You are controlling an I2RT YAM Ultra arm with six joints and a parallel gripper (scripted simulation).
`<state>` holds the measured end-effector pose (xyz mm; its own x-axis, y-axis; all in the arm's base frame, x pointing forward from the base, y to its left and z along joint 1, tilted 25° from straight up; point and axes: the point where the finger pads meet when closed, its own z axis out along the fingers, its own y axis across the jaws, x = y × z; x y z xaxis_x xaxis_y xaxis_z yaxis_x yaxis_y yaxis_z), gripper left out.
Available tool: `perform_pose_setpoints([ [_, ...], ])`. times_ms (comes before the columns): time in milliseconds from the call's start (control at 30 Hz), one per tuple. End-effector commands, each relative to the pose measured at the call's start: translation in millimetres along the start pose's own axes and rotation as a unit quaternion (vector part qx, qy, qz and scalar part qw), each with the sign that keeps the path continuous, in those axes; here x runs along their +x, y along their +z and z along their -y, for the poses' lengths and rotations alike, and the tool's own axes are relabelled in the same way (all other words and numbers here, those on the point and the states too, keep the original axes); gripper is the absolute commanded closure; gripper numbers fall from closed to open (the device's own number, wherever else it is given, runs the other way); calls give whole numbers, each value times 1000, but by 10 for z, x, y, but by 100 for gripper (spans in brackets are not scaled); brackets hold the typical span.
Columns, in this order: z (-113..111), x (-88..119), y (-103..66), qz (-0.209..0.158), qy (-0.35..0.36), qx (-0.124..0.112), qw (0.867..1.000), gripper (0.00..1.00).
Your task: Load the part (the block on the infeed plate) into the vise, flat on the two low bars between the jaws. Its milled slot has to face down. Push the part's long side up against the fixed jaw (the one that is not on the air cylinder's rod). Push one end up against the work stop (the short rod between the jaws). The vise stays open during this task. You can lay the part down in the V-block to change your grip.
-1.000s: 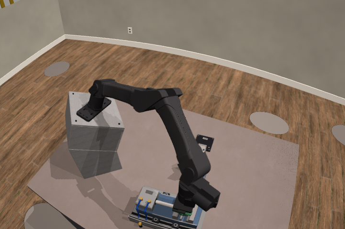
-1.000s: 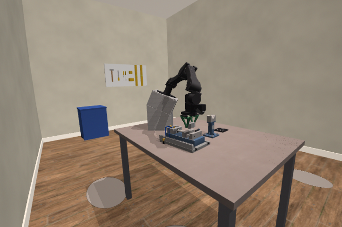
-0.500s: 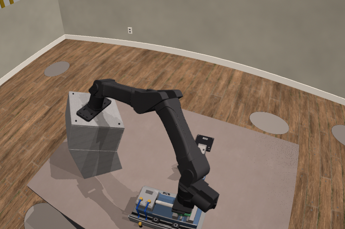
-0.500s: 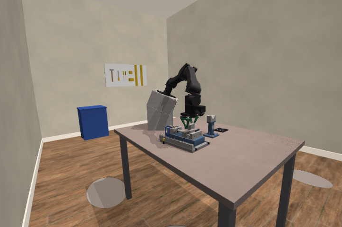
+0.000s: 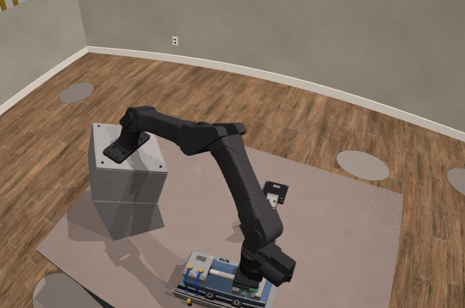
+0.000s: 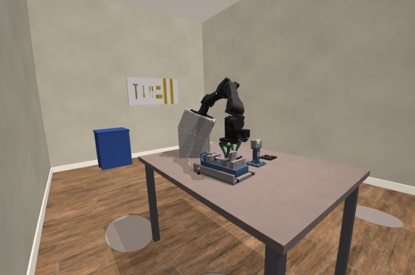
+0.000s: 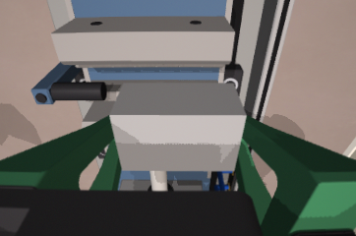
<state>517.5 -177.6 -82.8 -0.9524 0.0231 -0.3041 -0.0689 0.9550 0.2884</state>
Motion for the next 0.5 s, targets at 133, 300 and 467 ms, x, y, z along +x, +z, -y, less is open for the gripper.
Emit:
perform_pose_setpoints([
  [133,91,-132,-51,19,-1,12,1000,100],
  [300,89,-185,-65,27,-6,14,1000,100],
  [467,66,-187,-121,24,-4,13,1000,100],
])
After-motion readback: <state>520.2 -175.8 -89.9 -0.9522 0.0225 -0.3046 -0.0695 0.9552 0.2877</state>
